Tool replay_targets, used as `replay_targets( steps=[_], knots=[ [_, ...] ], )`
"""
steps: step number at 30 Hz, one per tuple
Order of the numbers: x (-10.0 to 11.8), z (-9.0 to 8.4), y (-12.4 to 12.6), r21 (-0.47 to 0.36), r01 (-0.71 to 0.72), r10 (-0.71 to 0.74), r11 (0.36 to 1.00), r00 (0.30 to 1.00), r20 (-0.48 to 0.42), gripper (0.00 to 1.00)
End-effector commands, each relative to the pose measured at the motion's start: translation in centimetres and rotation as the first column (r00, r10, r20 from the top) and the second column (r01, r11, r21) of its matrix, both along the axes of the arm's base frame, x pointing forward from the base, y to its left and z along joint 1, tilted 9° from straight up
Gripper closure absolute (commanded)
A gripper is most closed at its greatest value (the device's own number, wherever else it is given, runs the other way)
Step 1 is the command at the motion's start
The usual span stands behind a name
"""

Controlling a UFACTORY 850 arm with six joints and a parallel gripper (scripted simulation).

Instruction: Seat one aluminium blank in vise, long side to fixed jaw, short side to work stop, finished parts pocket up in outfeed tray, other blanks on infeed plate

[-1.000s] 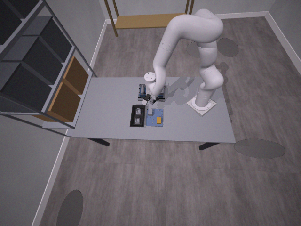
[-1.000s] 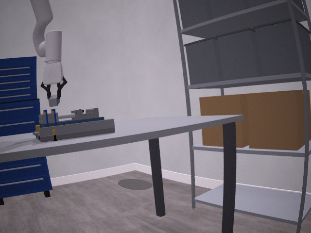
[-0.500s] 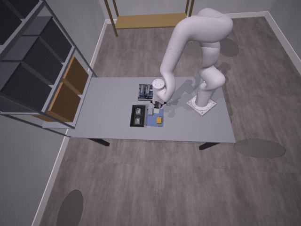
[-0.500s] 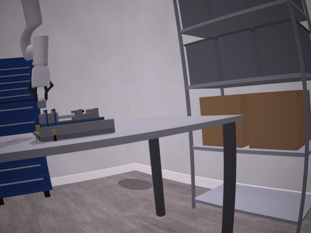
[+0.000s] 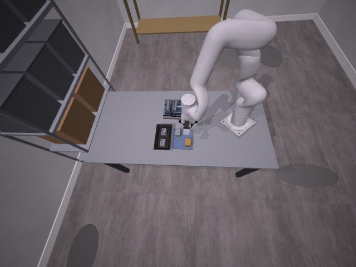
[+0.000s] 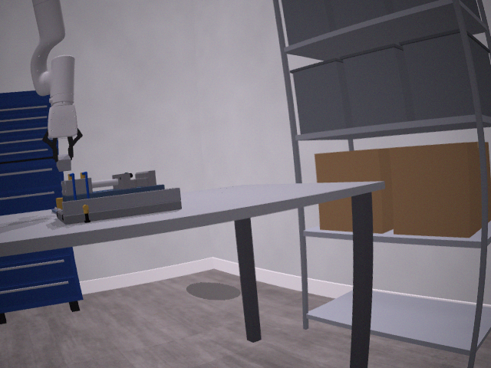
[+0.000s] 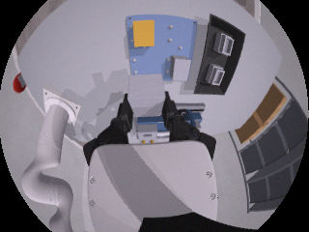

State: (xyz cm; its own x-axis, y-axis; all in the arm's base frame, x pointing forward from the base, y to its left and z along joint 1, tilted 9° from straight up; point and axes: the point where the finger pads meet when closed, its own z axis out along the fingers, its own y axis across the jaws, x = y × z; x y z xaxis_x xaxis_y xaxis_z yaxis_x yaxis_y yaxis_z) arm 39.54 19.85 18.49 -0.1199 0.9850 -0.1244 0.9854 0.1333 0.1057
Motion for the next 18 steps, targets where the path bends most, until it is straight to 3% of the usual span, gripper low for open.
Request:
replay_targets(
  steps=[1, 18],
  knots=[
    [0.05, 0.07, 0.05, 0.001, 0.0, 0.0, 1.0, 1.0, 0.001, 1.0],
    [-0.25, -0.15, 0.05, -0.052, 0.004, -0.005, 0.999, 1.0, -0.01, 1.0]
  ],
)
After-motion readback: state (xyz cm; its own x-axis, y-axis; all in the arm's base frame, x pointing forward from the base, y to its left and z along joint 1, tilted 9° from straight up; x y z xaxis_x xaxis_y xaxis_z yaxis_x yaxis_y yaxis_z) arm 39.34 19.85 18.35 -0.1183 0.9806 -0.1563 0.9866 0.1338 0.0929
